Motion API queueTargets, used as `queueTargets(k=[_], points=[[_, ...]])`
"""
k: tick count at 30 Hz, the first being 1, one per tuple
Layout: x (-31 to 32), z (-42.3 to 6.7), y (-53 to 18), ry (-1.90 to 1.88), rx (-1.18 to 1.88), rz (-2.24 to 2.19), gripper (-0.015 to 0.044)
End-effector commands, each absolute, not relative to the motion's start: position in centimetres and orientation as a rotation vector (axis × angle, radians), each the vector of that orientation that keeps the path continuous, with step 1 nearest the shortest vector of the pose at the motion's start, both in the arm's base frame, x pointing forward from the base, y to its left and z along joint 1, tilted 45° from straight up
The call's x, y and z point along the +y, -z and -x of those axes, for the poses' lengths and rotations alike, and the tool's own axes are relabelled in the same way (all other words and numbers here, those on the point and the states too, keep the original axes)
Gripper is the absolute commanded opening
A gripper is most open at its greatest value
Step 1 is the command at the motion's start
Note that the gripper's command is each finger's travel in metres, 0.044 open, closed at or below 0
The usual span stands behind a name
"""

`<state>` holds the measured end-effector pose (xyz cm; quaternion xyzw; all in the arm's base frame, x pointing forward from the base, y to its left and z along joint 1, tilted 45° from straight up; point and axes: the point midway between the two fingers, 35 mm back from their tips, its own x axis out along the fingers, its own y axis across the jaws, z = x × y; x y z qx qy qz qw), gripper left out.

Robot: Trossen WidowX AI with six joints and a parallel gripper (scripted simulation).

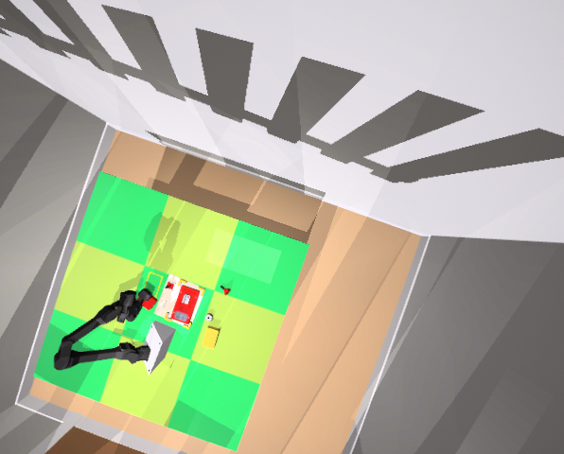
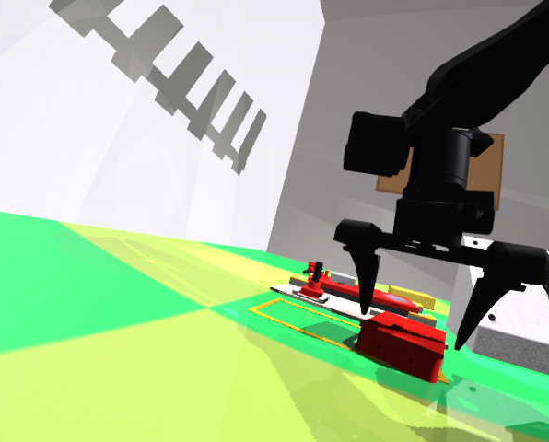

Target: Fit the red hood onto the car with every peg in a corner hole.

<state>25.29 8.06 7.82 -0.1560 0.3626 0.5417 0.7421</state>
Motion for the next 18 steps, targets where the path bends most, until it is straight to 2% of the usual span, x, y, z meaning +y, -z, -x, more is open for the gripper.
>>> queueTargets(k=[1, 18], points=[[8.24, -25.24, -7.59, -1.189, 0.799, 0.336, 0.0440], [8.82, -25.34, -7.01, -1.189, 0.798, 0.336, 0.0440]])
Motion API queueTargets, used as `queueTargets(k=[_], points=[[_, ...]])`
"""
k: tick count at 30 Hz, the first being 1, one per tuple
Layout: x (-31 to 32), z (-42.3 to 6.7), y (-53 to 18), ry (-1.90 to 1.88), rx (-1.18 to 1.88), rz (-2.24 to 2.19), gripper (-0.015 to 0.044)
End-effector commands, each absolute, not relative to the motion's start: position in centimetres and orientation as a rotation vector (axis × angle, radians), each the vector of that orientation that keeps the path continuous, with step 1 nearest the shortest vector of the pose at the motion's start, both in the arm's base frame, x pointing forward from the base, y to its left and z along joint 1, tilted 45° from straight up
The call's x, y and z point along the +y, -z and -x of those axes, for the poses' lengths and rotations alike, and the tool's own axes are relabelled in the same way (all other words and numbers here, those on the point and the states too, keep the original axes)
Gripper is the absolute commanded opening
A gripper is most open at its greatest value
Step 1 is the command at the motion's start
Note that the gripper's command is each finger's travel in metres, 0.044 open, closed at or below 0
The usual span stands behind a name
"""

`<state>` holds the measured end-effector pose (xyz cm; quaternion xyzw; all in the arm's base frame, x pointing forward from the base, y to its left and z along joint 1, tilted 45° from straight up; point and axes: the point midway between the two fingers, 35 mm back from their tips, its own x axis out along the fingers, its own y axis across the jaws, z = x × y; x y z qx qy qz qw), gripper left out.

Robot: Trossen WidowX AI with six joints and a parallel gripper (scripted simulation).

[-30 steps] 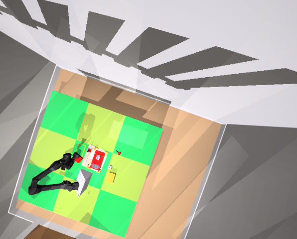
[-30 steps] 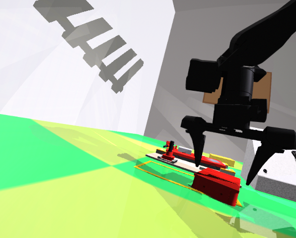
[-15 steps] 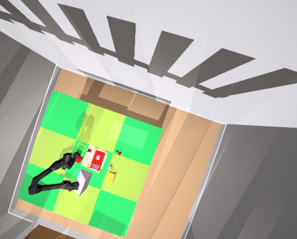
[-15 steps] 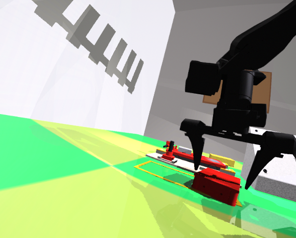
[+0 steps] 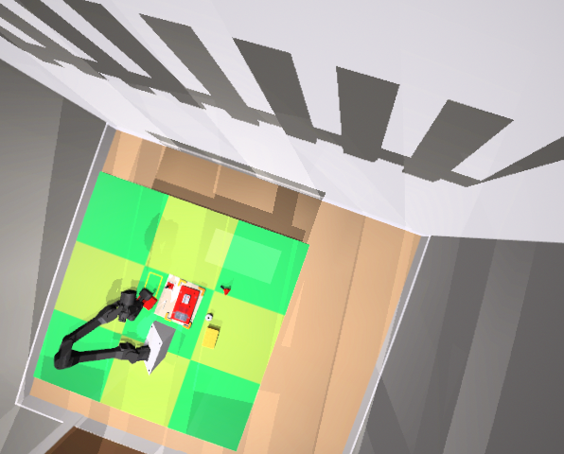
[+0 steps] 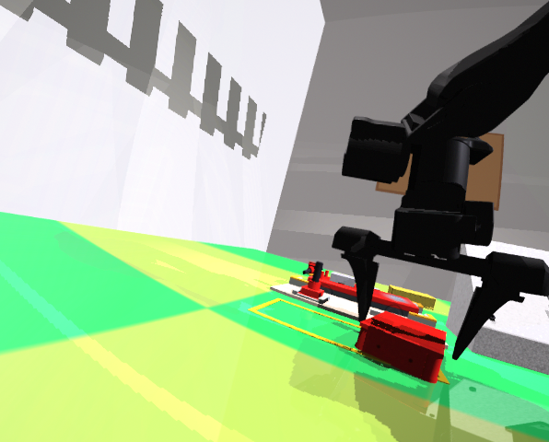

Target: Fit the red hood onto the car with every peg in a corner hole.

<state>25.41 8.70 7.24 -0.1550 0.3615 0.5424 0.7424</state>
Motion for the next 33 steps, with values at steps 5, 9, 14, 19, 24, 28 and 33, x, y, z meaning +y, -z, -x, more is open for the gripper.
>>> queueTargets(k=[5, 9, 14, 19, 24, 28, 33], points=[[9.0, -25.4, -6.8, -1.189, 0.798, 0.335, 0.0440], [8.9, -25.4, -7.1, -1.189, 0.791, 0.339, 0.0335], [8.9, -25.4, -7.1, -1.189, 0.791, 0.339, 0.0302], [8.9, -25.4, -7.1, -1.189, 0.794, 0.336, 0.0249], [8.7, -25.3, -7.3, -1.189, 0.794, 0.336, 0.0117], [8.3, -25.3, -7.7, -1.189, 0.794, 0.336, 0.0012], [7.5, -25.1, -8.4, -1.189, 0.795, 0.336, 0.0000]])
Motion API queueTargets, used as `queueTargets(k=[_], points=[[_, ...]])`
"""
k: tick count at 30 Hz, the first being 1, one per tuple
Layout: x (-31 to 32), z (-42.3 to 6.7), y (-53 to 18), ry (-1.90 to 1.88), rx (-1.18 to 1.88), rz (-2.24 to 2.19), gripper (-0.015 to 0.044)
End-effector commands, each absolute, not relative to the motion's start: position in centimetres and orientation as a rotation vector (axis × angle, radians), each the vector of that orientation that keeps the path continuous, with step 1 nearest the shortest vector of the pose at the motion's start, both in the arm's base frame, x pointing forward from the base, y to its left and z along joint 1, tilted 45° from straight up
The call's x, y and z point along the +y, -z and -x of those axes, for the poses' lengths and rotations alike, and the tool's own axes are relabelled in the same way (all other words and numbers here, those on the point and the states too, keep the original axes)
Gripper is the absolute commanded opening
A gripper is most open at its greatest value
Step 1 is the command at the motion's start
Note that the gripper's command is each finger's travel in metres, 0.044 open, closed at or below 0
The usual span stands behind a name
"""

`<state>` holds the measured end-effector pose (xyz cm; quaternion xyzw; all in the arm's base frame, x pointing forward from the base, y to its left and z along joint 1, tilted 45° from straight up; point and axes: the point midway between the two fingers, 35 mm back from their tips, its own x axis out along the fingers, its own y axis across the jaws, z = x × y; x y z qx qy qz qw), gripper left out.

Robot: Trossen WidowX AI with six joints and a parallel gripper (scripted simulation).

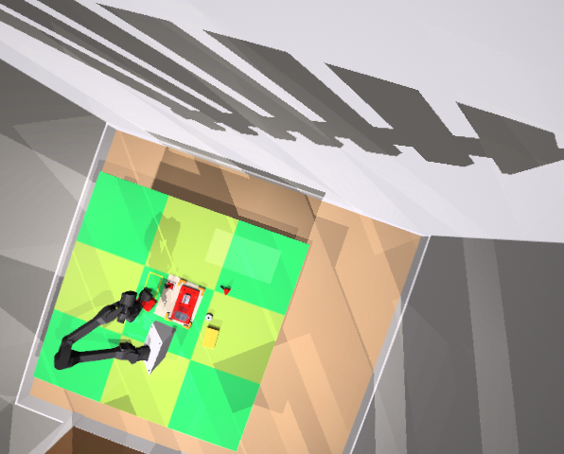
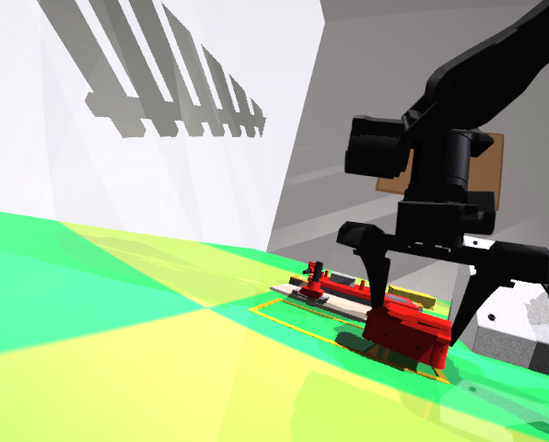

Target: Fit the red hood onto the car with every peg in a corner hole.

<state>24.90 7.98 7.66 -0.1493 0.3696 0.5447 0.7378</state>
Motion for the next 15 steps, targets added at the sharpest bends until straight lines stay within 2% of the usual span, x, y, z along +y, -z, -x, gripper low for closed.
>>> queueTargets(k=[1, 15], points=[[7.4, -25.1, -8.6, -1.189, 0.795, 0.336, 0.0000], [4.5, -24.5, -11.4, -1.189, 0.797, 0.337, 0.0000]])
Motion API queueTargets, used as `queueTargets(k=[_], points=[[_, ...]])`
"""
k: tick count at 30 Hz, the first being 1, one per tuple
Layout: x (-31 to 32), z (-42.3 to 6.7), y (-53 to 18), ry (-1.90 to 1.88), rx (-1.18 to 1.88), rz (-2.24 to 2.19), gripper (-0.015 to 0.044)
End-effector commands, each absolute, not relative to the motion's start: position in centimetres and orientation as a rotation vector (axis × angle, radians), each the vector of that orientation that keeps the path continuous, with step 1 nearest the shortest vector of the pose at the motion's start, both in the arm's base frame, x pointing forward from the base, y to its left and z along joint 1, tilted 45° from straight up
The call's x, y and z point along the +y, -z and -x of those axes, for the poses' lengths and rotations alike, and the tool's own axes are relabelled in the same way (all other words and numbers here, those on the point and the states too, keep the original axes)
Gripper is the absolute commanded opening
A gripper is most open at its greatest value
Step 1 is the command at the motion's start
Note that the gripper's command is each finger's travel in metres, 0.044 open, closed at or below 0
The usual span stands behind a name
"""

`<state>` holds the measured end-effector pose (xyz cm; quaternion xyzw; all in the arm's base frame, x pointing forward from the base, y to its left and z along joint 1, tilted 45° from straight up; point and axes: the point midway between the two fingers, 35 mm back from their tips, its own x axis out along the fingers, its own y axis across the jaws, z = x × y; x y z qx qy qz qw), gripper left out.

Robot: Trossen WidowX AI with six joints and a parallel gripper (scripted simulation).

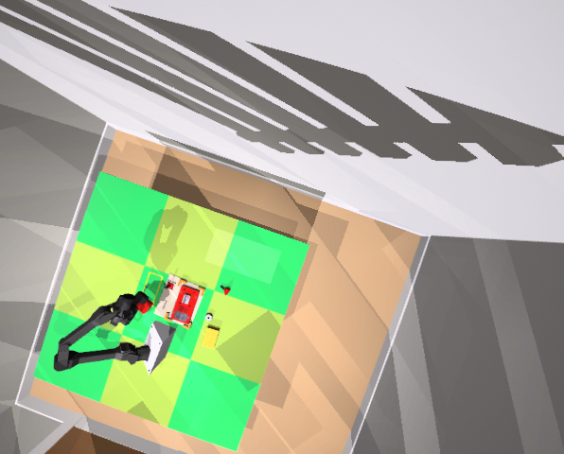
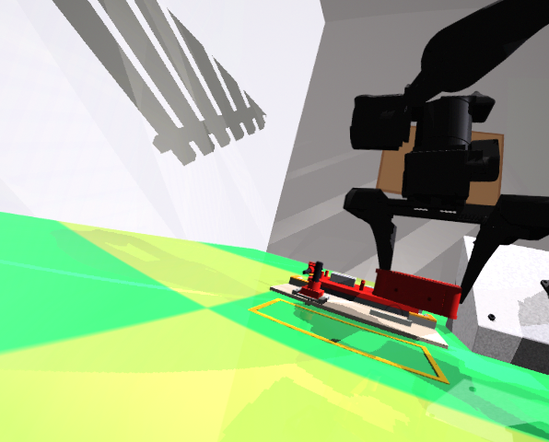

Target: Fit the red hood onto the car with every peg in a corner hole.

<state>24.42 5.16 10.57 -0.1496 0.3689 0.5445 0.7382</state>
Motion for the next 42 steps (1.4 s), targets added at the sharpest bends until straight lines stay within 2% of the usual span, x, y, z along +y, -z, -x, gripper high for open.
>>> queueTargets(k=[1, 19, 42], points=[[4.3, -24.5, -11.6, -1.189, 0.797, 0.337, 0.0000], [2.4, -23.9, -13.7, -1.190, 0.800, 0.331, 0.0000], [-2.1, -27.8, -11.3, -1.017, 0.993, 0.058, 0.0000]])
